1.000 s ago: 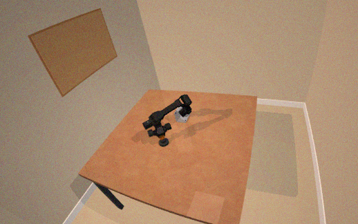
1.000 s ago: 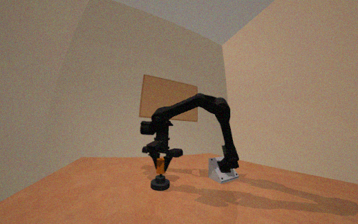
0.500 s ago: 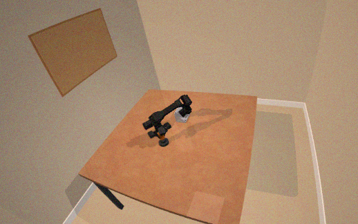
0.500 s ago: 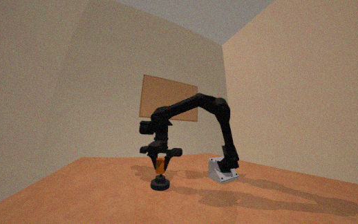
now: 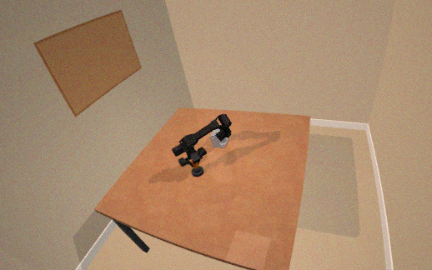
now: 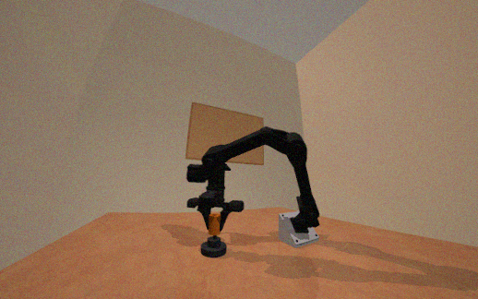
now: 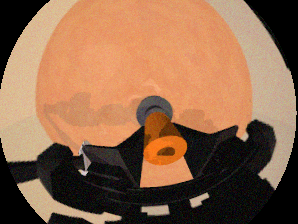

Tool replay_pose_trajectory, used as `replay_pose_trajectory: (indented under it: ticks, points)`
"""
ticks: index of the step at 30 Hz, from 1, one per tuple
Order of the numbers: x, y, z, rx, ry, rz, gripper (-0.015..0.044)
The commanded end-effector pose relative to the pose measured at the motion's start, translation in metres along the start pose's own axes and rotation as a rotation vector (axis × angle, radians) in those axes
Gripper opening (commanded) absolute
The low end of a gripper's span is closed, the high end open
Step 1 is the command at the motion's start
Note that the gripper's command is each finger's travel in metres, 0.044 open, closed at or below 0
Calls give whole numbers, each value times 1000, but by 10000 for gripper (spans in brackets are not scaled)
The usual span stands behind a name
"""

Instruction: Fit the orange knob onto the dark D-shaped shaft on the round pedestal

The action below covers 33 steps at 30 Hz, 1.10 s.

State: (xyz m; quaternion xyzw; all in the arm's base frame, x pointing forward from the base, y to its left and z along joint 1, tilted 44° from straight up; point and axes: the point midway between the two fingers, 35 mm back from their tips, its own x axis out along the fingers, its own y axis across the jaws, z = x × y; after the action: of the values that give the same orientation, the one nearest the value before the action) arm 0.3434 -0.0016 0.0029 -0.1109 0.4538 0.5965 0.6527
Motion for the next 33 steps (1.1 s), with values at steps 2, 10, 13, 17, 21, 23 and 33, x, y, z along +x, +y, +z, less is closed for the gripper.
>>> replay_pose_trajectory:
  ticks: [2, 10, 13, 17, 21, 23, 33]
  points:
    - [0, 0, 0, -6, -1, -5, 0]
    - [1, -1, 2, -6, -2, -5, 0]
    - [1, -1, 2, -6, -2, -5, 0]
    - [-3, -1, 4, -6, -1, -5, 0]
    - [-5, -1, 4, -32, -1, -5, 0]
    - [-5, -1, 4, -93, -1, -5, 0]
    - [-2, -1, 1, -215, -1, -5, 0]
